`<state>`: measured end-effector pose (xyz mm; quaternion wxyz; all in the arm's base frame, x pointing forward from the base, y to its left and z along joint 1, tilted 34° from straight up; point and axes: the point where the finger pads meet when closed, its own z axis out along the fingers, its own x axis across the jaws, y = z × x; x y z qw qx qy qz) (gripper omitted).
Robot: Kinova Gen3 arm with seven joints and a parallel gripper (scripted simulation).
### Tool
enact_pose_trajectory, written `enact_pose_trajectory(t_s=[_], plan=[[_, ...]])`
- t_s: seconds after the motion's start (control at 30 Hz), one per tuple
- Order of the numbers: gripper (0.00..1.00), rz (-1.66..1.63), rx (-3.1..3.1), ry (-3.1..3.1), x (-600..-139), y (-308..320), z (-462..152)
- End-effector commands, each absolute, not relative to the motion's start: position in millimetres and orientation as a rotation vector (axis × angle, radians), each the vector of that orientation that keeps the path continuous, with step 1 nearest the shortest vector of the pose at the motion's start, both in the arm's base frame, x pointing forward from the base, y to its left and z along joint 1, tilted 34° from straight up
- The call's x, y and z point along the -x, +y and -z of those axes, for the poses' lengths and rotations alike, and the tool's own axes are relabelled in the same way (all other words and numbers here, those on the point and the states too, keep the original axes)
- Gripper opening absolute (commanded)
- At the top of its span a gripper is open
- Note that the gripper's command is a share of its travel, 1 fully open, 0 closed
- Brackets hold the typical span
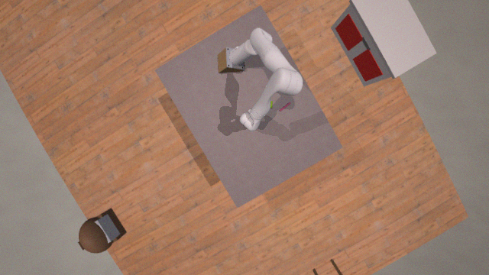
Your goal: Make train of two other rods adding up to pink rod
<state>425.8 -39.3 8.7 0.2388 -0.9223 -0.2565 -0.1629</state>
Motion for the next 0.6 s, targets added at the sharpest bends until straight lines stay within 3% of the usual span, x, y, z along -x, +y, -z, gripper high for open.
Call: enact_pose_trajectory(t_s=[0.0, 0.57], plan=[[0.24, 0.448, 2.527, -0.702, -426.2, -40.1, -9.2], [0.24, 0.448, 2.527, -0.702, -427.2, -37.0, -4.4]])
